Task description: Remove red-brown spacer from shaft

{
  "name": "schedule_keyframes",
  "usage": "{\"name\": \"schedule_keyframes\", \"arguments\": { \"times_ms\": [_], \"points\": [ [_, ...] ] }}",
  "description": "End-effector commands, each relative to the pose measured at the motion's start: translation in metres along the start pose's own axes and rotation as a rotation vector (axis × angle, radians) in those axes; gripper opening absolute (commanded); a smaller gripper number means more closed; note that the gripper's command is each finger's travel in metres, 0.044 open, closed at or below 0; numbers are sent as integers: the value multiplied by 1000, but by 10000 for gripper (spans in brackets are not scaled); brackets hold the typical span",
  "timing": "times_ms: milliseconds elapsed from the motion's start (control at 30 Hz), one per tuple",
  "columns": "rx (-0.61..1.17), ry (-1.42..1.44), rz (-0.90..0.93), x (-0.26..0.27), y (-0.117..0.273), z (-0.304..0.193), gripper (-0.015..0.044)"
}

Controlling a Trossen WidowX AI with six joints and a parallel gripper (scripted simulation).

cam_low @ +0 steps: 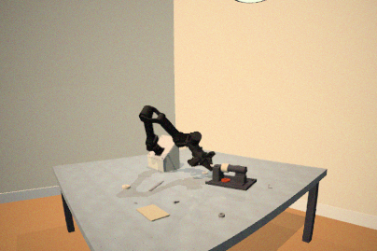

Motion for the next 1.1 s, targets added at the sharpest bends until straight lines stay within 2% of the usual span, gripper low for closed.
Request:
{"name": "schedule_keyframes", "arguments": {
  "times_ms": [0, 1033, 1067],
  "points": [
    [3, 0, 4, 1, -2, -3, 0],
    [3, 0, 4, 3, -7, -8, 0],
    [-3, 2, 1, 1, -5, -5, 26]
  ]
}}
Point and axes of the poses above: the point midway between the two fingers, 35 mm back from their tips, its own y axis back along the fingers, its own x axis across the jaws, z = x × y, the point moved 7 cm from there along y, back along the fingers, and after that the axes turned 13 degrees about y, right-handed, at the moved point
